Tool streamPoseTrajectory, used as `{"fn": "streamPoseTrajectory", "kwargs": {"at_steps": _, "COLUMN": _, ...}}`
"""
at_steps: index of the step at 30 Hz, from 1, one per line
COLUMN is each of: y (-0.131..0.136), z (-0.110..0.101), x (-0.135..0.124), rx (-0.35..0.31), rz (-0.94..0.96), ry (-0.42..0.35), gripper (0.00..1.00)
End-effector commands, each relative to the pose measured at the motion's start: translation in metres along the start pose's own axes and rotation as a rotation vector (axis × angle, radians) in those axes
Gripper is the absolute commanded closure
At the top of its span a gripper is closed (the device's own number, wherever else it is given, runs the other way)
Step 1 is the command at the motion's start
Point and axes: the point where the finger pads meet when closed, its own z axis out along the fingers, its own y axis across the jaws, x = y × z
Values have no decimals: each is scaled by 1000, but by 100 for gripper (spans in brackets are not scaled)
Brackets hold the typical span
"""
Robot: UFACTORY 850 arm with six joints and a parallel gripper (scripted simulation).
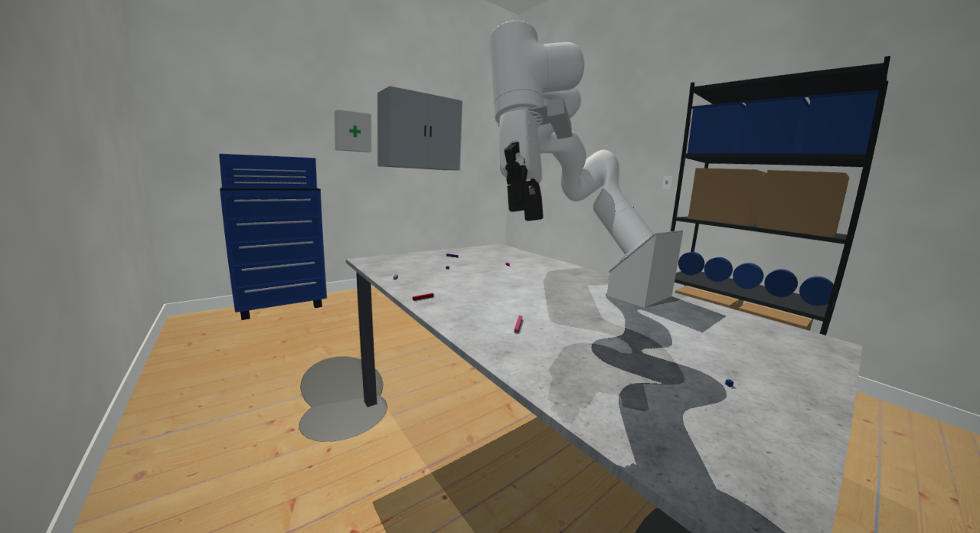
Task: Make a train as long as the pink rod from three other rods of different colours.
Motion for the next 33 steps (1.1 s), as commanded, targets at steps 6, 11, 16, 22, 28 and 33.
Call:
{"fn": "streamPoseTrajectory", "kwargs": {"at_steps": 6, "y": 1, "z": -1, "x": 0, "rx": -2, "rz": 0, "ry": 0, "gripper": 0}}
{"fn": "streamPoseTrajectory", "kwargs": {"at_steps": 11, "y": 1, "z": -1, "x": 0, "rx": -2, "rz": 0, "ry": 0, "gripper": 0}}
{"fn": "streamPoseTrajectory", "kwargs": {"at_steps": 16, "y": 1, "z": -1, "x": 0, "rx": -2, "rz": 0, "ry": 0, "gripper": 0}}
{"fn": "streamPoseTrajectory", "kwargs": {"at_steps": 22, "y": 0, "z": -3, "x": -2, "rx": -2, "rz": 17, "ry": 5, "gripper": 0}}
{"fn": "streamPoseTrajectory", "kwargs": {"at_steps": 28, "y": -11, "z": -16, "x": -15, "rx": 2, "rz": 151, "ry": 50, "gripper": 0}}
{"fn": "streamPoseTrajectory", "kwargs": {"at_steps": 33, "y": -23, "z": -30, "x": -28, "rx": 10, "rz": 285, "ry": 93, "gripper": 0}}
